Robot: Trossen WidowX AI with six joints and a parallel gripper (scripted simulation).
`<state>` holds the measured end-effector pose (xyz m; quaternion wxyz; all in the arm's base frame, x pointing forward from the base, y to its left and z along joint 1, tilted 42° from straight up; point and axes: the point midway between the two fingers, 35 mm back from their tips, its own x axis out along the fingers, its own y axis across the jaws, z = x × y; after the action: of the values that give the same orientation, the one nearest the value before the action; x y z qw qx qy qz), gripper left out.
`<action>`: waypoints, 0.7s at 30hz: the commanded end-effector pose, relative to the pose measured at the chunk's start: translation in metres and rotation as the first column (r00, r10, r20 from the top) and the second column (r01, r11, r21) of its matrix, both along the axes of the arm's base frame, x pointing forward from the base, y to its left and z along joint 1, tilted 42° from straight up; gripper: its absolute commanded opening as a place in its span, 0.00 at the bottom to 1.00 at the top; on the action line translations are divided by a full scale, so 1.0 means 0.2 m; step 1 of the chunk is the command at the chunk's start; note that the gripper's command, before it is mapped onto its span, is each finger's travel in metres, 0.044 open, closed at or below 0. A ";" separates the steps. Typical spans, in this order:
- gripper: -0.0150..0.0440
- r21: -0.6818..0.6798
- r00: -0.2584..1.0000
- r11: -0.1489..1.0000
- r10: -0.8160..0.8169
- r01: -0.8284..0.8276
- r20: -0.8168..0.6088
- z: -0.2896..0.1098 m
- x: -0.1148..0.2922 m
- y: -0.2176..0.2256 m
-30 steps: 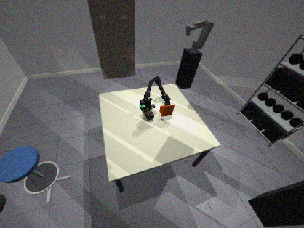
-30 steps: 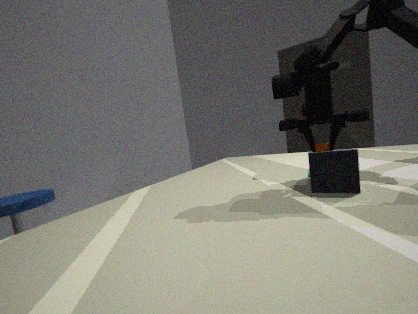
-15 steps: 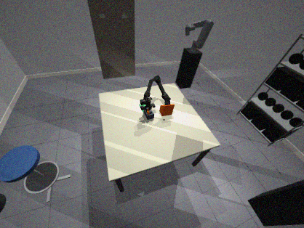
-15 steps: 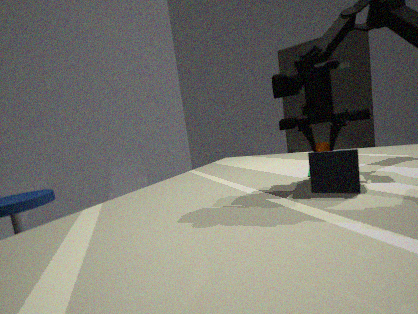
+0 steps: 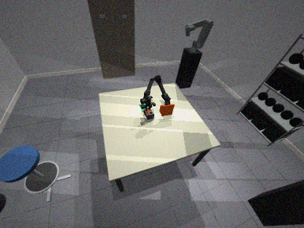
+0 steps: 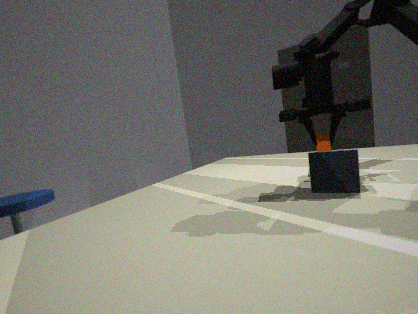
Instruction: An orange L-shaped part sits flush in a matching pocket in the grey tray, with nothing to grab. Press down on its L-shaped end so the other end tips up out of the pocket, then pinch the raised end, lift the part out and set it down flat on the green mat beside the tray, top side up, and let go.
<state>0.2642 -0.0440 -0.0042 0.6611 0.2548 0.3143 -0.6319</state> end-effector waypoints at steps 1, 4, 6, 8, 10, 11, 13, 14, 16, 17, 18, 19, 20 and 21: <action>0.25 0.006 1.000 1.000 -0.002 0.002 0.006 0.03 0.01 0.03; 0.25 0.006 1.000 1.000 -0.002 0.002 0.006 0.04 0.01 0.04; 0.25 0.006 1.000 1.000 -0.002 0.002 0.005 0.05 0.01 0.05; 0.25 0.006 1.000 1.000 -0.002 0.002 0.005 0.07 0.01 0.06; 0.25 0.006 1.000 1.000 -0.002 0.002 0.005 0.08 0.01 0.07; 0.25 0.006 1.000 1.000 -0.002 0.002 0.005 0.08 0.01 0.08; 0.25 0.006 1.000 1.000 -0.002 0.002 0.005 0.09 0.01 0.09; 0.25 0.006 1.000 1.000 -0.002 0.002 0.005 0.10 0.01 0.10; 0.25 0.006 1.000 1.000 -0.002 0.002 0.005 0.11 0.01 0.11; 0.25 0.006 1.000 1.000 -0.002 0.002 0.005 0.12 0.01 0.11; 0.25 0.006 1.000 1.000 -0.002 0.002 0.005 0.12 0.01 0.12; 0.25 0.006 1.000 1.000 -0.002 0.002 0.005 0.13 0.01 0.12; 0.25 0.006 1.000 1.000 -0.002 0.002 0.005 0.14 0.01 0.13; 0.25 0.007 1.000 1.000 -0.002 0.002 0.005 0.14 0.01 0.13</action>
<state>0.2641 -0.0220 0.0201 0.6610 0.2548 0.3146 -0.6319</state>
